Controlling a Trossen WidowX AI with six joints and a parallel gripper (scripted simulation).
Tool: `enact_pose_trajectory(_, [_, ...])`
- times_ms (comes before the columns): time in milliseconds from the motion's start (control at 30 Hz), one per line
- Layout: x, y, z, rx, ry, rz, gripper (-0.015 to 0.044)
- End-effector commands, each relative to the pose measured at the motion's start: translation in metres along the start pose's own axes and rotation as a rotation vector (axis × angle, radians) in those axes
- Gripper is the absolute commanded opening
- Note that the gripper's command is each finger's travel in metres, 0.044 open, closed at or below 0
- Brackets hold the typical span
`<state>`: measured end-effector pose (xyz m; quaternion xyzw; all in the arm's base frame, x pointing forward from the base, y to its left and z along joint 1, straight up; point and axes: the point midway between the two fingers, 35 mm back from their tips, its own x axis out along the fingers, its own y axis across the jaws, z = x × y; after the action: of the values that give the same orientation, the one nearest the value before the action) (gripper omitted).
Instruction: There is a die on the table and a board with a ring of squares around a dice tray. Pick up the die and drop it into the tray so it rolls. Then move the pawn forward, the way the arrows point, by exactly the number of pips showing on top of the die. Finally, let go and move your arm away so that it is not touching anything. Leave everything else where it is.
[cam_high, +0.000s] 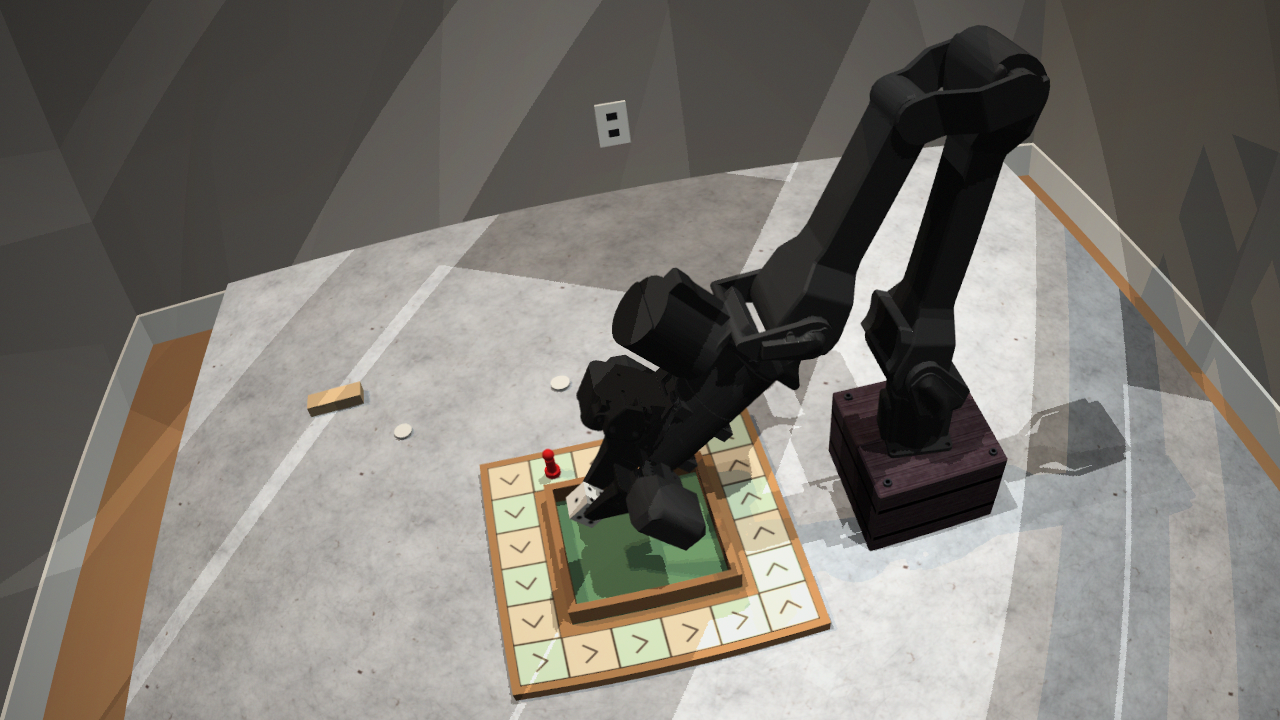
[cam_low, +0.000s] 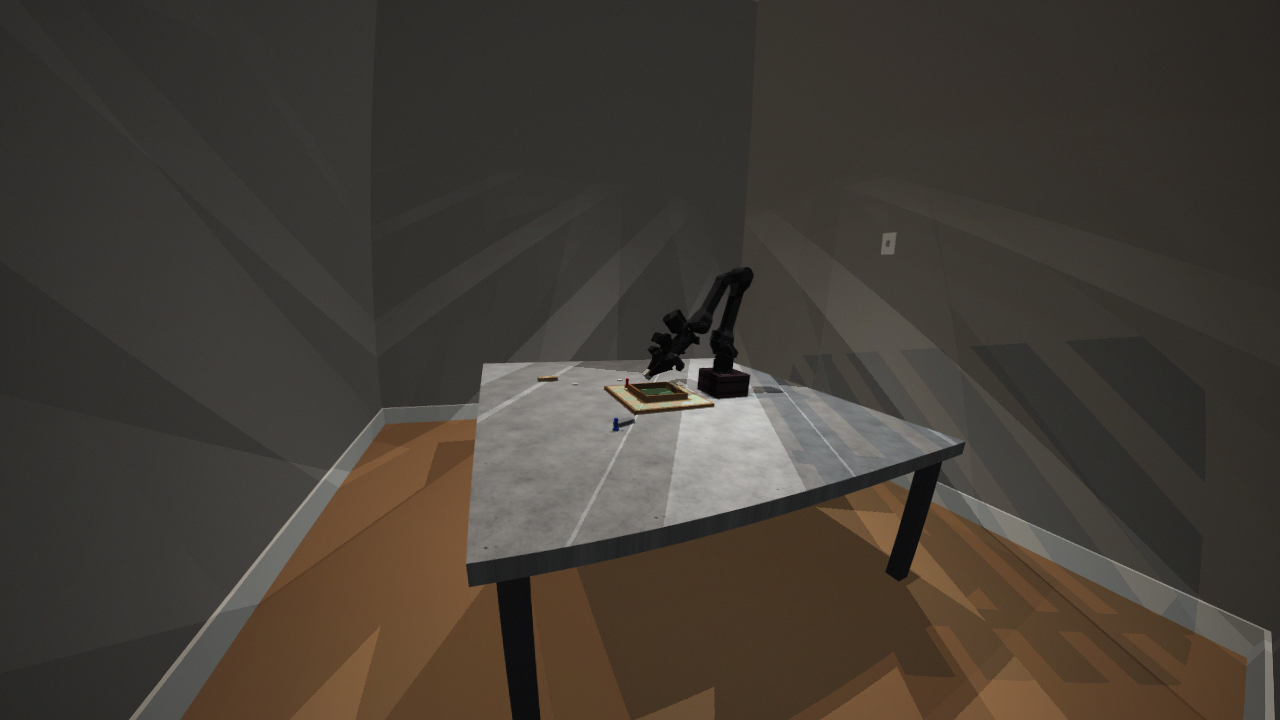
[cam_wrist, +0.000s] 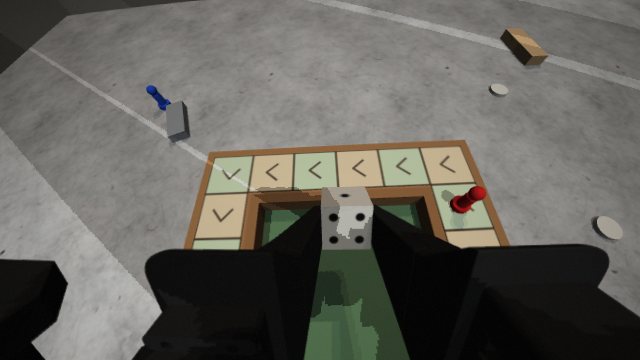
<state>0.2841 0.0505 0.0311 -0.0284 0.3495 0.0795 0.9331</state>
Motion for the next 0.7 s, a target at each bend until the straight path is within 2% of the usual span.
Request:
enact_pose_trajectory(0, [-0.015, -0.001, 0.002, 0.0, -0.02, -0.004, 0.0])
enact_pose_trajectory(233, [-0.052, -0.003, -0.001, -0.001, -0.018, -0.004, 0.0])
enact_pose_trajectory(667, [-0.051, -0.003, -0.001, 0.004, -0.015, -0.009, 0.0])
